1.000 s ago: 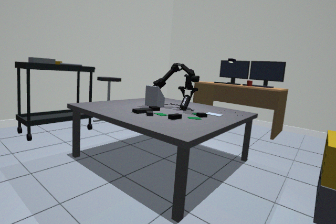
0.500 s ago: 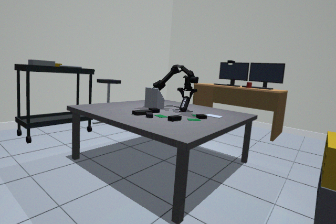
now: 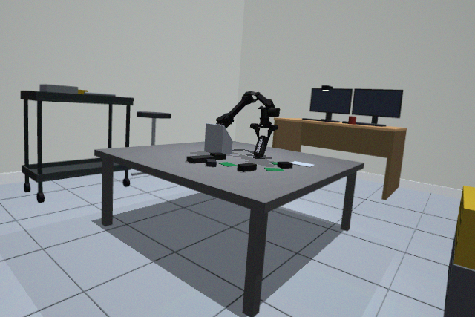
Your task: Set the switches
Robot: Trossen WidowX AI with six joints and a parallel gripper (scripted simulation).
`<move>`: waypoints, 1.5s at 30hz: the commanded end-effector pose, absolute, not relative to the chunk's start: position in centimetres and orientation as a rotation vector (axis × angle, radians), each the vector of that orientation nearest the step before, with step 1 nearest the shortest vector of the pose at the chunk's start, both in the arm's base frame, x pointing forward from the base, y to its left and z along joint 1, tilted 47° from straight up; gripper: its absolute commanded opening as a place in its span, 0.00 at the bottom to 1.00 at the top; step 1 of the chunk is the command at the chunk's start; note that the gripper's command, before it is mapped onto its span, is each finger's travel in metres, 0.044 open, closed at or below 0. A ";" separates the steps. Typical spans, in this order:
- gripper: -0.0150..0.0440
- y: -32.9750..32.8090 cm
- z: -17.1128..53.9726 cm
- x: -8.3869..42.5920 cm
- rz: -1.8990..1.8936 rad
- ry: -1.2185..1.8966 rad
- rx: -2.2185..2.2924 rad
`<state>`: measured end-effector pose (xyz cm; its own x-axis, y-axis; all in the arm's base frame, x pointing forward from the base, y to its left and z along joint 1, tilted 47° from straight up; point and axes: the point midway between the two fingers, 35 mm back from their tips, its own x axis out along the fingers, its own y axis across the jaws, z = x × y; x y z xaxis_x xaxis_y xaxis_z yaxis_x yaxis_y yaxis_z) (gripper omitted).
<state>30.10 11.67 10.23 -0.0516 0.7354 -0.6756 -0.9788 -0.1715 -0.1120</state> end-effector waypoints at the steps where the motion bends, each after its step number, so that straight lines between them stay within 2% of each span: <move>1: 0.83 11.3 9.6 30.2 1.616 0.460 -0.732; 45: 0.83 8.2 6.9 31.0 1.616 0.461 -0.734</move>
